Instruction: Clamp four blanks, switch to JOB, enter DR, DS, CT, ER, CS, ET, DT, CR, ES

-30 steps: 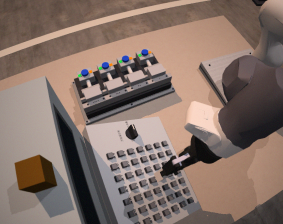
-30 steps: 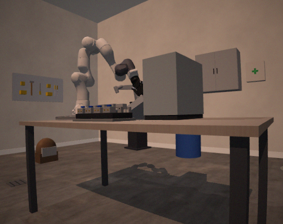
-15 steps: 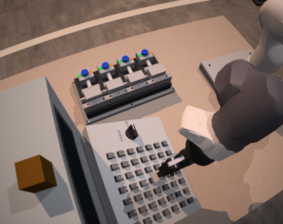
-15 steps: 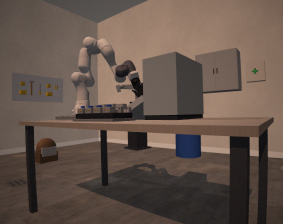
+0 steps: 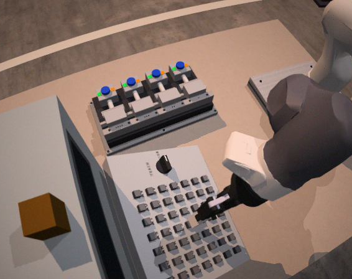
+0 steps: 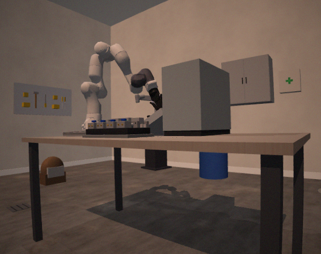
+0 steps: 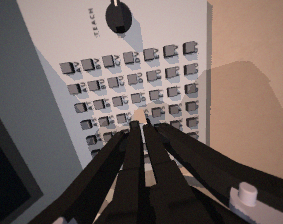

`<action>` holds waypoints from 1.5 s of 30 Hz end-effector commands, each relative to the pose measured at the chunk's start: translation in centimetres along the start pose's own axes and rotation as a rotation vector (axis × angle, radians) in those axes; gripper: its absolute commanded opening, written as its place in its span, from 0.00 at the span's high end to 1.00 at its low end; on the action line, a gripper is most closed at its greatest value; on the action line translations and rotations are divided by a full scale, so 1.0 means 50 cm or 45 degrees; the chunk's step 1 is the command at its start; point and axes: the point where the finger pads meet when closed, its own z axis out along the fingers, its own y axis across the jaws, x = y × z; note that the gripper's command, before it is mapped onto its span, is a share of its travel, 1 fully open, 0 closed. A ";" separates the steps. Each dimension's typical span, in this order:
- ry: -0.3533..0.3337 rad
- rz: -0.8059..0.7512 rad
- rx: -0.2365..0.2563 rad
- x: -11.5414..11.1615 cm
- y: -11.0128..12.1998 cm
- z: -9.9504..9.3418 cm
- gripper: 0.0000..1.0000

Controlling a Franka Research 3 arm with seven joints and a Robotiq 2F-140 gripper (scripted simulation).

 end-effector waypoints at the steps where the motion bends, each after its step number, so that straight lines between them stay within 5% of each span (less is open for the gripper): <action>1: -0.003 0.012 0.005 -0.003 -0.003 0.000 1.00; 45: -0.003 0.012 0.005 -0.003 -0.003 0.029 1.00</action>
